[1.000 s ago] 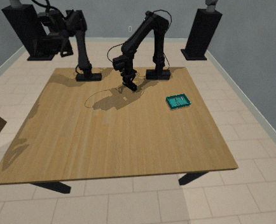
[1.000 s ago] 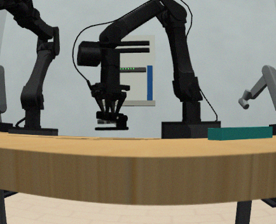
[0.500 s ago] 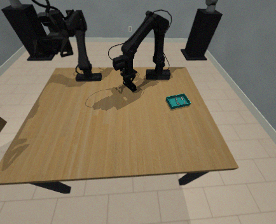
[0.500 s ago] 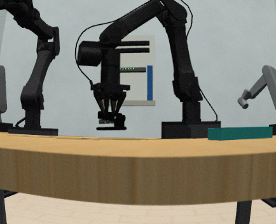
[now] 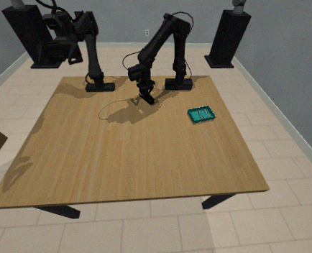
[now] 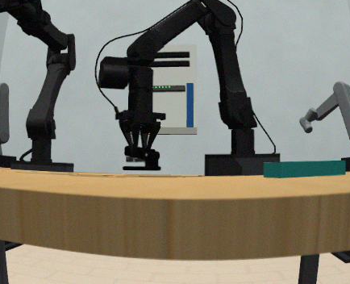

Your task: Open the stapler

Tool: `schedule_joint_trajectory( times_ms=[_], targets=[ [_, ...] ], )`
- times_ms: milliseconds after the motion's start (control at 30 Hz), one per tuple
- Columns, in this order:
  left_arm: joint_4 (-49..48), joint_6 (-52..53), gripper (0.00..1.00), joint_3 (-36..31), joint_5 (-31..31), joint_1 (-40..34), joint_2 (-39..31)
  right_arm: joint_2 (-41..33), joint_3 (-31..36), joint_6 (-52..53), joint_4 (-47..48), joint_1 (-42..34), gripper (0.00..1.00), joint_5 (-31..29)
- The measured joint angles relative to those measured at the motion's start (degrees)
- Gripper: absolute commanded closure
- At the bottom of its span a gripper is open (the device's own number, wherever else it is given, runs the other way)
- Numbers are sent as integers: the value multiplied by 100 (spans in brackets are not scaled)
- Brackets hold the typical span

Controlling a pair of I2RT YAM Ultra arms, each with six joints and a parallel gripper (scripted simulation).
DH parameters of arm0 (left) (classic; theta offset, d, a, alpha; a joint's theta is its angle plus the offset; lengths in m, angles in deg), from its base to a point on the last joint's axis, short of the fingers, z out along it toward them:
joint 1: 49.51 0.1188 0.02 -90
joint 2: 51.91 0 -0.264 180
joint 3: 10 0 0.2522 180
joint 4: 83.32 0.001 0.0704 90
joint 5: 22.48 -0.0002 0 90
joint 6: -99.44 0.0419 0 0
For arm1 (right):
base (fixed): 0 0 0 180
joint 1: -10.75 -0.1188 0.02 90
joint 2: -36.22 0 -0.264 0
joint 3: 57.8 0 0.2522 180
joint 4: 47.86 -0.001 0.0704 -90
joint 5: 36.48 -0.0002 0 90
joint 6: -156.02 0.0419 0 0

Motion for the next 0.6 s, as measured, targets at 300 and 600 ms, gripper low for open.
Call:
schedule_joint_trajectory(
  times_ms=[300, 600],
  targets=[
    [-127, 37, 78, -37, 0, 0, -2, 0, 0, 0, 0, 0, 0, 0],
    [-225, 42, 78, -107, 0, 0, 55, 0, 0, 0, 0, 0, 0, 0]
  ],
)
